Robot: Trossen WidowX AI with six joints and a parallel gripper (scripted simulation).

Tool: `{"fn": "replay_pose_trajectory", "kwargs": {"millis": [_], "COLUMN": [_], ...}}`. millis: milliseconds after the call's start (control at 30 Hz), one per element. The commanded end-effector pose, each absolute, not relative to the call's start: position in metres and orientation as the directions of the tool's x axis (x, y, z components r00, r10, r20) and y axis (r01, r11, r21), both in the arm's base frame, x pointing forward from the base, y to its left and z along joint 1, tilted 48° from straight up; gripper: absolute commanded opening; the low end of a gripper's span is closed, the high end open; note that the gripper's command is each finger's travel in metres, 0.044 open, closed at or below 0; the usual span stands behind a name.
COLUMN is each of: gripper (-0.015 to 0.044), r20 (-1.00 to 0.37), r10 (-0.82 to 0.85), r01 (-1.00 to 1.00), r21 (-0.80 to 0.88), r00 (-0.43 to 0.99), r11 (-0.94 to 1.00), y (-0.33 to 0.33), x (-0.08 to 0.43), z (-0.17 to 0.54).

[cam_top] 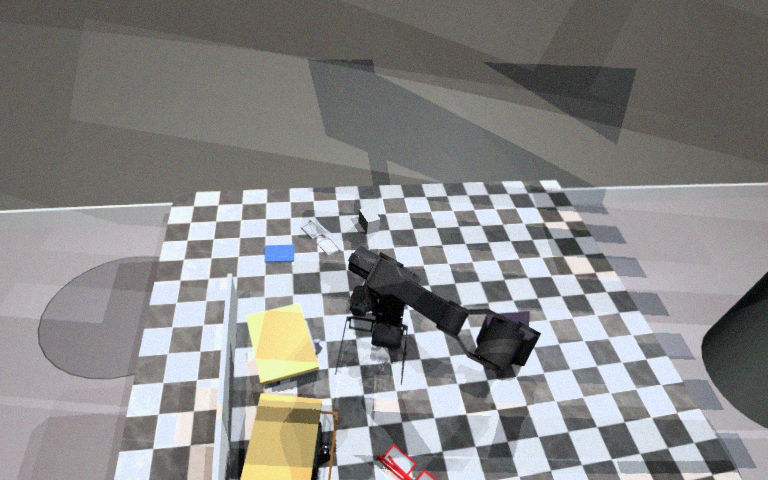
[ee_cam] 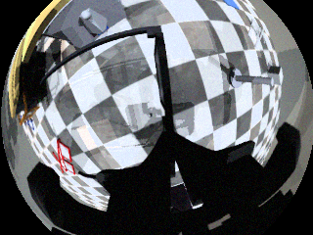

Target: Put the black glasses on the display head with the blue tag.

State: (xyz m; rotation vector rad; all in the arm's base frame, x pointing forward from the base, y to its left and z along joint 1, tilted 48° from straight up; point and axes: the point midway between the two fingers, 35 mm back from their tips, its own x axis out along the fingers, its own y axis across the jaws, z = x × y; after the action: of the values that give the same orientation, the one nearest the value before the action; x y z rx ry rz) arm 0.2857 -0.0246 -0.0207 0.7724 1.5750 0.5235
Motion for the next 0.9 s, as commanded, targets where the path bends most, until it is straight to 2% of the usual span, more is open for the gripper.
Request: {"fn": "replay_pose_trajectory", "kwargs": {"millis": [0,867], "gripper": [0.0,0.0], "r20": [-0.676,-0.673], "r10": [0.736,0.739], "r01": [0.186,0.185], "r21": [0.719,0.722], "r00": [-0.035,-0.035], "r11": [0.669,0.666], "y": [-0.021,-0.003], "x": [0.284,0.281], "z": [-0.024,-0.038]}}
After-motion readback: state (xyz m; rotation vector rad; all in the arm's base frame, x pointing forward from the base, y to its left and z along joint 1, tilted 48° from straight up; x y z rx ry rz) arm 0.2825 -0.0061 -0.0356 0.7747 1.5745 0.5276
